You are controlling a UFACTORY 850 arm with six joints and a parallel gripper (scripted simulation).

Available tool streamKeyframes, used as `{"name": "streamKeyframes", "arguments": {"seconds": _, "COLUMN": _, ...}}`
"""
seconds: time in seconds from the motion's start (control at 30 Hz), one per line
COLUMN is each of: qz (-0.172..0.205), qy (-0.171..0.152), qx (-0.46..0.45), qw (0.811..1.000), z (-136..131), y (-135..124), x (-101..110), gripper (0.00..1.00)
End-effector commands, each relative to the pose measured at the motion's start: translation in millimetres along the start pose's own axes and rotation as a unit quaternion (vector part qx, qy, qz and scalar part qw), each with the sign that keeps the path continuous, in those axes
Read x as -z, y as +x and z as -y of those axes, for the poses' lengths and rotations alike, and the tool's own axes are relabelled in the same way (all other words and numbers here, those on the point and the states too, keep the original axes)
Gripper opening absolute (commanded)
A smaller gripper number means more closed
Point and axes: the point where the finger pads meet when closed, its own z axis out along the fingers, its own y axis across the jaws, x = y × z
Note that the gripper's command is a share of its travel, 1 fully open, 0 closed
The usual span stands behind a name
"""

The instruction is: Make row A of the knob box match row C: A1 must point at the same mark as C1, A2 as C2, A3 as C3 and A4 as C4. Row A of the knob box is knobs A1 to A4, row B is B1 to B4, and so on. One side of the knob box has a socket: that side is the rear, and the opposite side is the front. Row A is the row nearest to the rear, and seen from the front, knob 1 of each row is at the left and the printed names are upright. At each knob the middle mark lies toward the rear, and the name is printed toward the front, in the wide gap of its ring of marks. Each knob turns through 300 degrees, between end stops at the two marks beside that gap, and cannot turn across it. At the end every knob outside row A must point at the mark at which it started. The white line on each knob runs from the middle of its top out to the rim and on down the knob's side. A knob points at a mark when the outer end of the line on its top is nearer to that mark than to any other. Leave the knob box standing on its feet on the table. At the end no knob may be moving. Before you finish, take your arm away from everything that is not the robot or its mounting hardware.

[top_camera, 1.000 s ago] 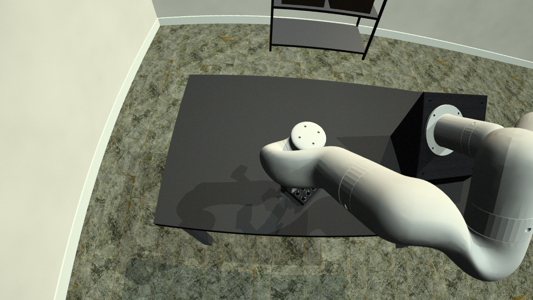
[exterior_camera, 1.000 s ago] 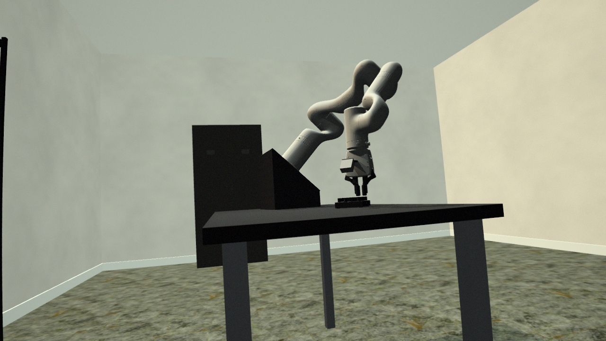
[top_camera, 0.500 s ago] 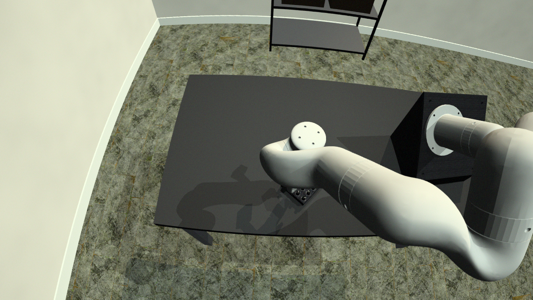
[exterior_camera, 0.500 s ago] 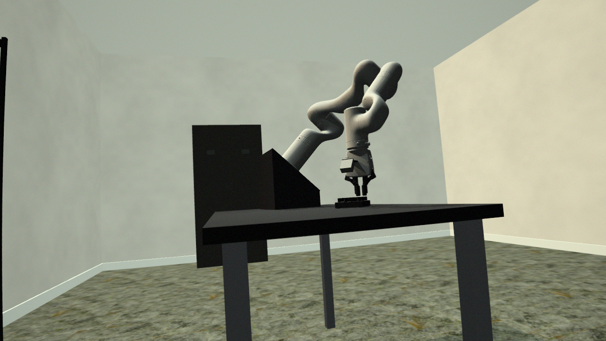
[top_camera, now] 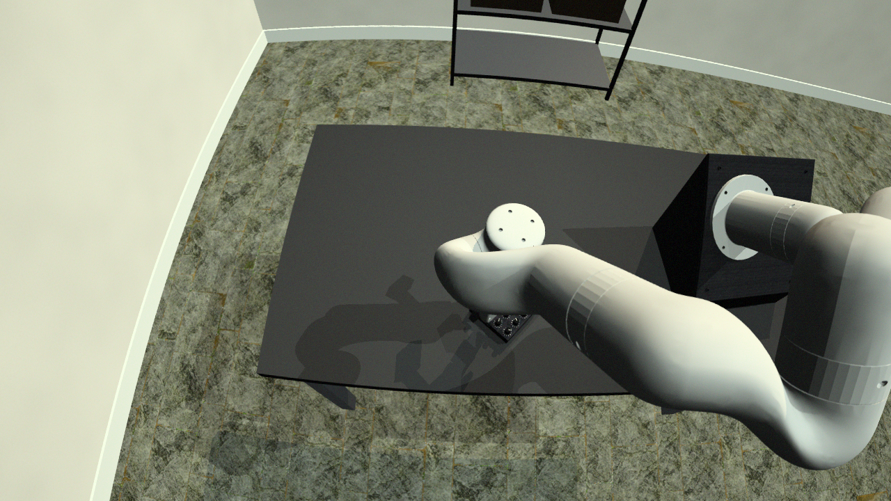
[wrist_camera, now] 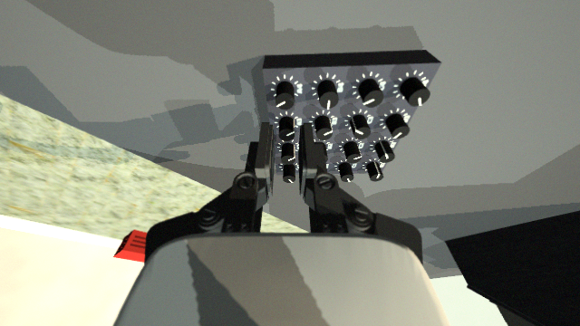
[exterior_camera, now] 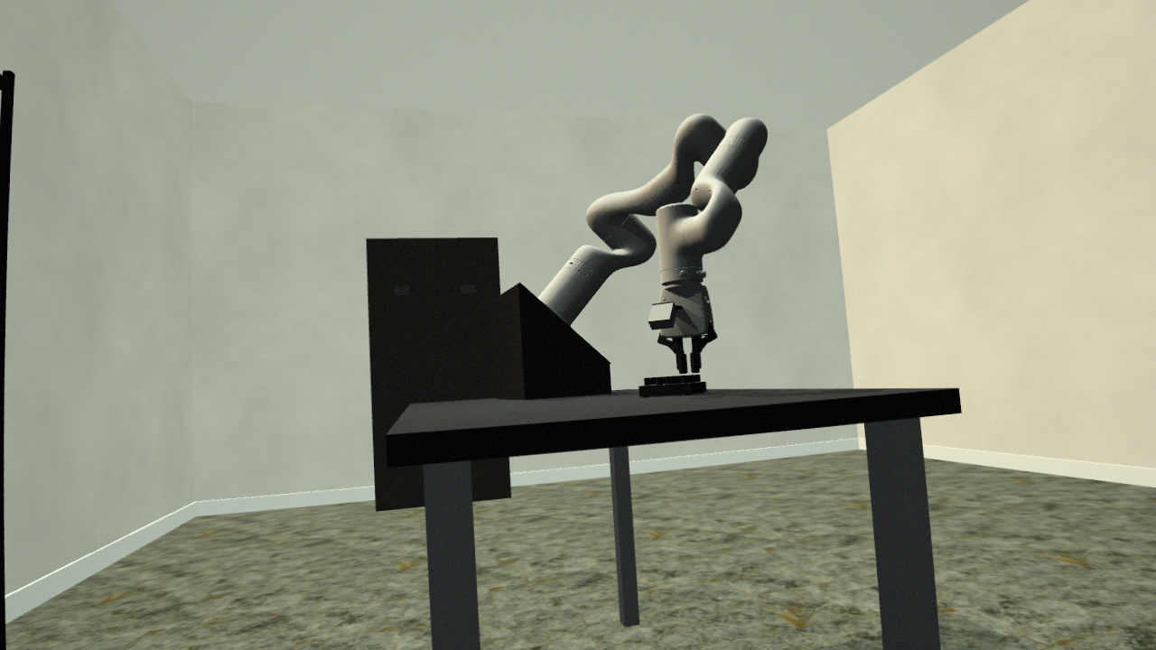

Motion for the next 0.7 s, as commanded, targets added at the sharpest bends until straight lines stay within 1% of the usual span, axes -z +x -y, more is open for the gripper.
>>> {"name": "streamKeyframes", "arguments": {"seconds": 0.0, "qz": -0.001, "qy": 0.001, "qx": 0.0, "qw": 1.0, "z": 0.7, "y": 0.5, "x": 0.7, "gripper": 0.19}}
{"name": "streamKeyframes", "arguments": {"seconds": 0.67, "qz": -0.001, "qy": 0.001, "qx": 0.0, "qw": 1.0, "z": 0.7, "y": 0.5, "x": -2.9, "gripper": 0.19}}
